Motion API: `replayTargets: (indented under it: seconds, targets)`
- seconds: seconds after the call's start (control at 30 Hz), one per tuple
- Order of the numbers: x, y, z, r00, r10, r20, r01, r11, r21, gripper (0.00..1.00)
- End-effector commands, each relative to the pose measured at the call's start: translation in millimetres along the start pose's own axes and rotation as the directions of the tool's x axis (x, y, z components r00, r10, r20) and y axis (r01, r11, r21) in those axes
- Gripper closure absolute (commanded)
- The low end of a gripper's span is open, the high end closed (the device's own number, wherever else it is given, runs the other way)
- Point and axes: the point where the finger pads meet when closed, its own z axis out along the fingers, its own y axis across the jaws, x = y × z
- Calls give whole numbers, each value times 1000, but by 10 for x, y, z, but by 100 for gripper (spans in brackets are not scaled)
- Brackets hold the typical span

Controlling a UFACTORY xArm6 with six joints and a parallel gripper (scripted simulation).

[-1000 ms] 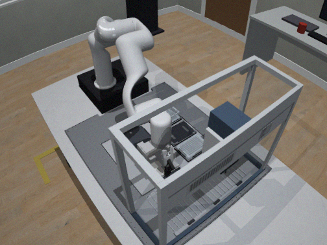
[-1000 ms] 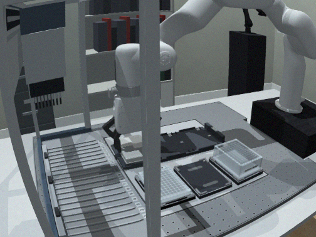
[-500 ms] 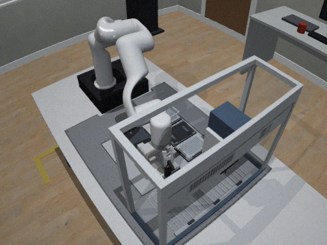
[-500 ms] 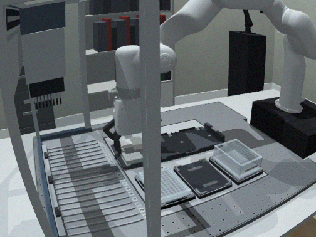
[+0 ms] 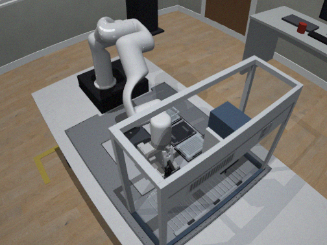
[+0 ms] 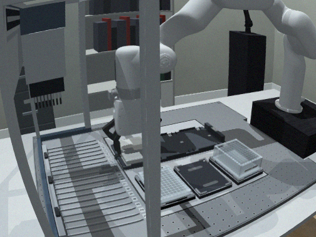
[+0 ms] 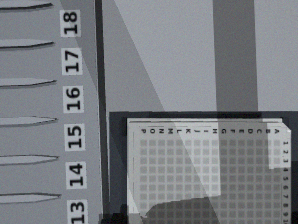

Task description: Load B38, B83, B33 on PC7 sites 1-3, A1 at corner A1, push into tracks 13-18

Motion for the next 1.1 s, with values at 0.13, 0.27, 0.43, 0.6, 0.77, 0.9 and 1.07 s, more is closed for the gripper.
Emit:
replayTargets:
  seconds: [0.13, 0.27, 0.43, 0.6, 0.77, 0.9, 1.07]
  targets:
    - [2, -23, -27, 1000, 0, -1, 0, 1000, 6, 0]
    - [2, -22, -27, 1000, 0, -1, 0, 1000, 6, 0]
    - [2, -22, -27, 1000, 0, -1, 0, 1000, 6, 0]
    - [2, -23, -27, 1000, 0, -1, 0, 1000, 6, 0]
    - [2, -23, -27, 1000, 0, -1, 0, 1000, 6, 0]
    - [2, -23, -27, 1000, 0, -1, 0, 1000, 6, 0]
    - [2, -22, -93, 1000, 0, -1, 0, 1000, 6, 0]
